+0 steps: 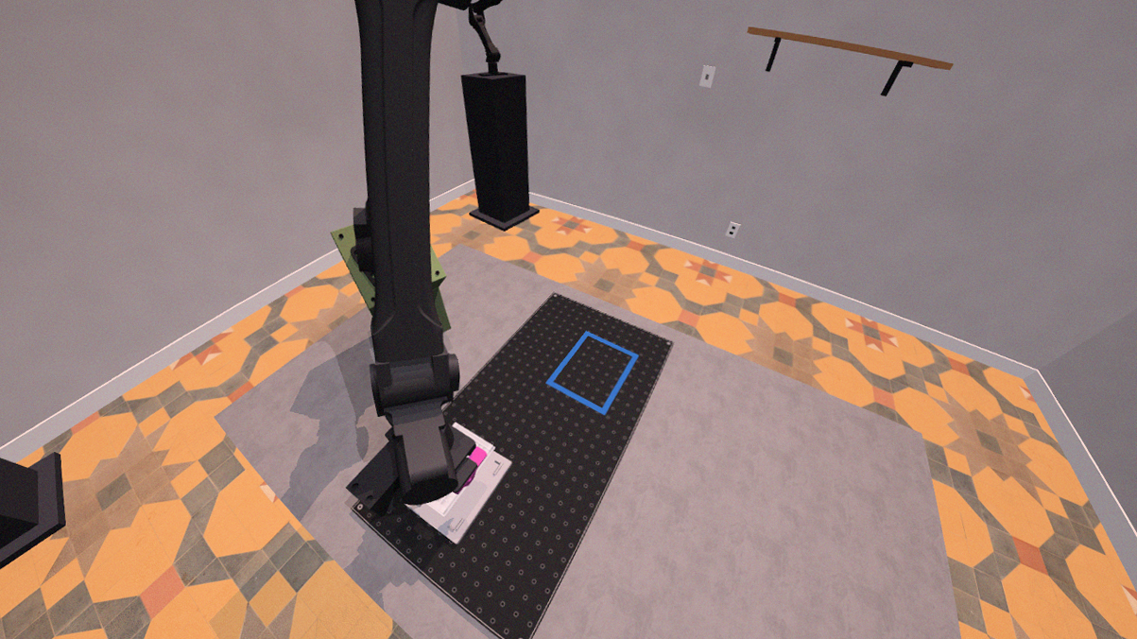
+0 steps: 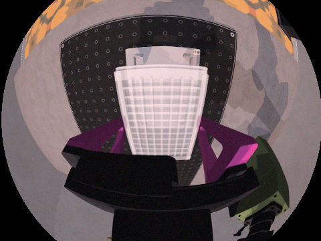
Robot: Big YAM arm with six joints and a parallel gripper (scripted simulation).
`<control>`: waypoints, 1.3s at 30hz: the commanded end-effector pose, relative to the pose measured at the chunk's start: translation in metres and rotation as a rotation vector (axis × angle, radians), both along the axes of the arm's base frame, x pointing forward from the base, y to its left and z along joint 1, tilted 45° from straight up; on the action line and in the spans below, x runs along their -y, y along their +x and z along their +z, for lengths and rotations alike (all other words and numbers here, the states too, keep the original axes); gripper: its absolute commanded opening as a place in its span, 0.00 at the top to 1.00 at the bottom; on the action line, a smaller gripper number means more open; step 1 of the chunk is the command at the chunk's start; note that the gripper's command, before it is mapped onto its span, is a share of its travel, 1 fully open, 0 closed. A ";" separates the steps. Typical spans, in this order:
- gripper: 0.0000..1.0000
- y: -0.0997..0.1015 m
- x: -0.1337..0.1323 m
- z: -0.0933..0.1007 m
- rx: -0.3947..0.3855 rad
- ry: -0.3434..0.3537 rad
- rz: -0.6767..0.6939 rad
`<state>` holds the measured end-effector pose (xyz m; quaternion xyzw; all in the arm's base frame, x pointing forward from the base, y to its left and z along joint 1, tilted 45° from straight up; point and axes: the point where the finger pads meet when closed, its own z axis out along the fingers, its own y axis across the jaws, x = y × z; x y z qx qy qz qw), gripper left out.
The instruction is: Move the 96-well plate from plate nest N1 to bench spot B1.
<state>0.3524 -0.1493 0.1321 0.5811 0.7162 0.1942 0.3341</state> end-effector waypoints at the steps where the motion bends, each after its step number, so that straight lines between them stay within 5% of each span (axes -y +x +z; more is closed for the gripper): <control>1: 1.00 0.002 0.004 0.008 0.017 -0.011 -0.005; 15: 1.00 0.002 0.004 0.008 0.017 -0.011 -0.005; 39: 1.00 0.008 -0.075 0.001 0.034 0.027 -0.031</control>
